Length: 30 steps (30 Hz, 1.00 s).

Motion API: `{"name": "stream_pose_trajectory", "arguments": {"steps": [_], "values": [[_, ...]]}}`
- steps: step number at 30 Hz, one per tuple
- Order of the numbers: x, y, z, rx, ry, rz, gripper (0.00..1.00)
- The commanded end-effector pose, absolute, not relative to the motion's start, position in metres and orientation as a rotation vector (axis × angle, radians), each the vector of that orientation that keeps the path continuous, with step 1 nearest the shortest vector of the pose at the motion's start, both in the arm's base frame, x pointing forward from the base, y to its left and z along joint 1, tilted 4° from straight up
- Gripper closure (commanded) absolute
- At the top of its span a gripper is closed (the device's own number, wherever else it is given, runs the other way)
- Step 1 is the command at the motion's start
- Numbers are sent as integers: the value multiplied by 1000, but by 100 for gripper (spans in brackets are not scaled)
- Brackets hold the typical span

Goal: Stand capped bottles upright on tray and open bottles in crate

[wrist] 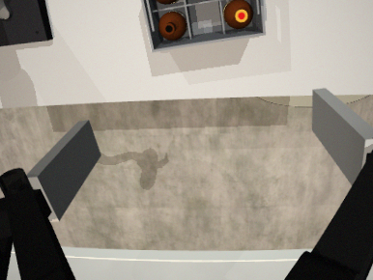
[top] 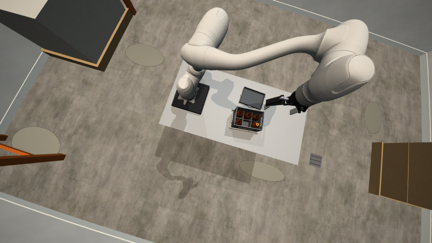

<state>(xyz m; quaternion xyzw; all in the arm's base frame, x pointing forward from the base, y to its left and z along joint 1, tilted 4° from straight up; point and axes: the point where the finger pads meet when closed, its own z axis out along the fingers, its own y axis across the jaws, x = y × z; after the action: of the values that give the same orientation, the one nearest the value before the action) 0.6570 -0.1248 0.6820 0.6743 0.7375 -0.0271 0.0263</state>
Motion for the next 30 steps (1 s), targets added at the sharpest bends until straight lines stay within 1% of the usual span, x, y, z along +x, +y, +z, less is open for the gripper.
{"name": "stream_pose_trajectory", "arguments": {"steps": [1,30], "values": [[657,-125,680,2083,2278,-83,0],[657,-131,591,2083,2279,-83,0]]}}
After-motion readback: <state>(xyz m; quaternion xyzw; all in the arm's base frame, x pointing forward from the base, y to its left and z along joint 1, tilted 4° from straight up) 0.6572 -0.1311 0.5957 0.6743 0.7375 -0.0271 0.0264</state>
